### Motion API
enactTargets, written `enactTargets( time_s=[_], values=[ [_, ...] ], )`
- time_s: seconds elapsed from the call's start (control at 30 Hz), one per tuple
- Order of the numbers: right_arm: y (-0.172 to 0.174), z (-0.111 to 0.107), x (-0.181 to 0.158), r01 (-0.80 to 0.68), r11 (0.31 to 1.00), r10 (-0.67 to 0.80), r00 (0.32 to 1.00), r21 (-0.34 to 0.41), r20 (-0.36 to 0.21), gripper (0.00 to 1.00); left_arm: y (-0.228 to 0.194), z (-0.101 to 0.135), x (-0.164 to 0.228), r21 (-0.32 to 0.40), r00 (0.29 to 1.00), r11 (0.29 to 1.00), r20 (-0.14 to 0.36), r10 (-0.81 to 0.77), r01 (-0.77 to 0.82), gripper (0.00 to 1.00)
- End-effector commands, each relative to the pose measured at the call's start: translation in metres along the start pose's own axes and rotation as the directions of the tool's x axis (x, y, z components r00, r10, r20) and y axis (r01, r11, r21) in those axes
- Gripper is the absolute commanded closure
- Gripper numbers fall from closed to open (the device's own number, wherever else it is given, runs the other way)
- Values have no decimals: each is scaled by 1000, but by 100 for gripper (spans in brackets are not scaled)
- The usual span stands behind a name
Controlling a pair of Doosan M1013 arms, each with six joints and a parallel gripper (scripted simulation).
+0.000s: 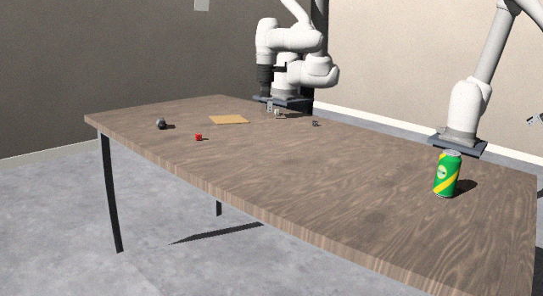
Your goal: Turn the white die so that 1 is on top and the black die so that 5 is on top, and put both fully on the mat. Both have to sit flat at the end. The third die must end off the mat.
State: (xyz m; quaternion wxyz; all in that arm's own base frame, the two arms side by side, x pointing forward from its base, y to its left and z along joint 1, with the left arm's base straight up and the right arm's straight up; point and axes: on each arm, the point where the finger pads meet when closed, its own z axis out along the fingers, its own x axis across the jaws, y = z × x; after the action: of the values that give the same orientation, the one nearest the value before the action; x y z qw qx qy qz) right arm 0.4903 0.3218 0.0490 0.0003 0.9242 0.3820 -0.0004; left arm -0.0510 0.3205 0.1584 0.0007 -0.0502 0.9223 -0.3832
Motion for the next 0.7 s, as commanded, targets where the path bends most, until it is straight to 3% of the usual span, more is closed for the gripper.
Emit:
enactTargets(
  time_s=[0.0, 0.67],
  values=[
    [11, 0, 17, 0, 1000, 0, 1000, 0, -1, 0, 0, 0, 0, -1, 1000, 1000, 0, 0, 0, 0],
    [105, -1, 160, 0, 1000, 0, 1000, 0, -1, 0, 0, 0, 0, -1, 1000, 1000, 0, 0, 0, 0]
  ],
)
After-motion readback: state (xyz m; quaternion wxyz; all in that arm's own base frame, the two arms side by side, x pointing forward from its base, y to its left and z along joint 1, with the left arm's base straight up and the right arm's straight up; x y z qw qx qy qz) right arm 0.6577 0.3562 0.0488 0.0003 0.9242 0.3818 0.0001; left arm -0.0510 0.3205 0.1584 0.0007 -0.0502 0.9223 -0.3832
